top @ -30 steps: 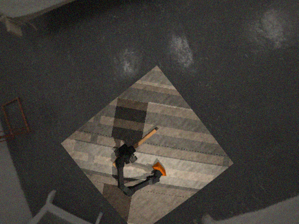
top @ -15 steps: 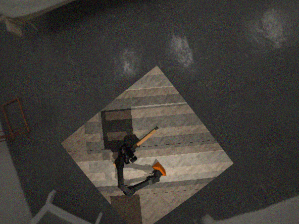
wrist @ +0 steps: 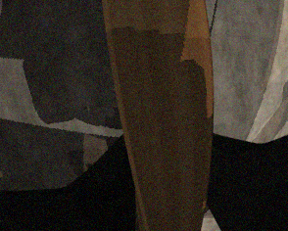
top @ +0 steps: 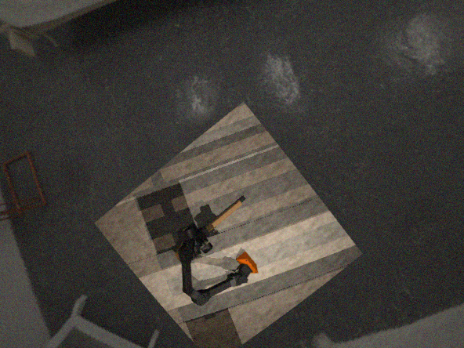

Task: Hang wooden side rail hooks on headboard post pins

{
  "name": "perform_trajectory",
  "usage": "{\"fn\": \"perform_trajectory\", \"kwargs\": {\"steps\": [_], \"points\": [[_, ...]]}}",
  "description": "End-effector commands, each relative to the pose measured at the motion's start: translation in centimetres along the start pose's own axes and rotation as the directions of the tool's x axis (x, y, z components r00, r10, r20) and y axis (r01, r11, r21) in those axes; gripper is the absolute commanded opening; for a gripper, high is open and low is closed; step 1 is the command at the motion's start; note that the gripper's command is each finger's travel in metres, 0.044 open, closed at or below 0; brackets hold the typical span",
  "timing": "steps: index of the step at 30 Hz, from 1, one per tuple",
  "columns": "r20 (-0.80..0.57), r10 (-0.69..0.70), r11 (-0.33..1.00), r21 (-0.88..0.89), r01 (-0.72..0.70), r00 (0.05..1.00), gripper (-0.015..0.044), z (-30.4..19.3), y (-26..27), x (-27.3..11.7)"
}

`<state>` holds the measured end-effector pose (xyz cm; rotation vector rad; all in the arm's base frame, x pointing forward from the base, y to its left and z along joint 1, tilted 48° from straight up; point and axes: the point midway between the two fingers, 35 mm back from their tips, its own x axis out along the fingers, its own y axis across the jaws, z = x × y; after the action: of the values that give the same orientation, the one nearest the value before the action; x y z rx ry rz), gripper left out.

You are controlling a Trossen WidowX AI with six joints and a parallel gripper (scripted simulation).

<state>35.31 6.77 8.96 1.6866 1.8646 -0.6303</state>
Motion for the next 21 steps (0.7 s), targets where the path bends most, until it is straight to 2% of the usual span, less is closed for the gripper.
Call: {"fn": "perform_trajectory", "kwargs": {"steps": [1,21], "points": [[0.001,0.018,1.0,-0.004,-0.018,1.0,0.0,-0.35,0.14,-0.54],[0.001,0.018,1.0,-0.004,-0.018,1.0,0.0,-0.57,0.09,-0.59]]}}
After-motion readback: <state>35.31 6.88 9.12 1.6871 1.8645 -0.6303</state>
